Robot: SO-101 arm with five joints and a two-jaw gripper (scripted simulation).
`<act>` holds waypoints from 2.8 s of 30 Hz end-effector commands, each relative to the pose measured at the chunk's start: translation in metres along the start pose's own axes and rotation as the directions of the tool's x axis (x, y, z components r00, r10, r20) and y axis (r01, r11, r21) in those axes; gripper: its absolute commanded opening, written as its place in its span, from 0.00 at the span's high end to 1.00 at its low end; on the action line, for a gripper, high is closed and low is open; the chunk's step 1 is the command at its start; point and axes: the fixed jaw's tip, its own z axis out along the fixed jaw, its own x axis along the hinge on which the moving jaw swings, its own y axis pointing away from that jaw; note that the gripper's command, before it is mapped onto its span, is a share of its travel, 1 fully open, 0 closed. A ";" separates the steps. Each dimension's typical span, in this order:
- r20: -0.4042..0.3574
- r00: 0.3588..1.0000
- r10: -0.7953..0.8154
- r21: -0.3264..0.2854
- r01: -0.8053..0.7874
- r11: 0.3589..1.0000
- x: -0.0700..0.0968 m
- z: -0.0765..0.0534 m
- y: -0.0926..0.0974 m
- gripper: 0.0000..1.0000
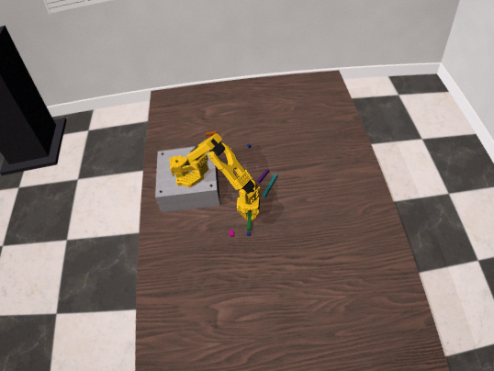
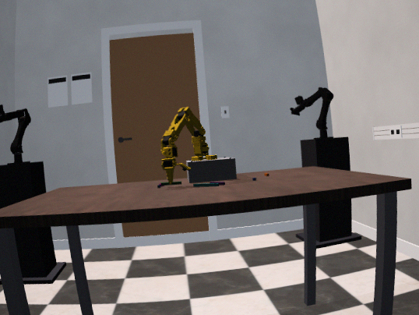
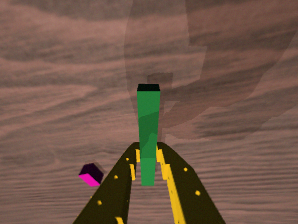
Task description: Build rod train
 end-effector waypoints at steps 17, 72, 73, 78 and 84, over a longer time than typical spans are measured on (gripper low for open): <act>0.006 1.000 0.008 -0.007 -0.008 1.000 0.000 0.003 0.002 1.00; 0.003 1.000 0.011 -0.003 -0.011 1.000 0.001 0.011 0.001 1.00; 0.003 1.000 0.011 -0.003 -0.011 1.000 0.001 0.011 0.001 1.00; 0.003 1.000 0.011 -0.003 -0.011 1.000 0.001 0.011 0.001 1.00; 0.003 1.000 0.011 -0.003 -0.011 1.000 0.001 0.011 0.001 1.00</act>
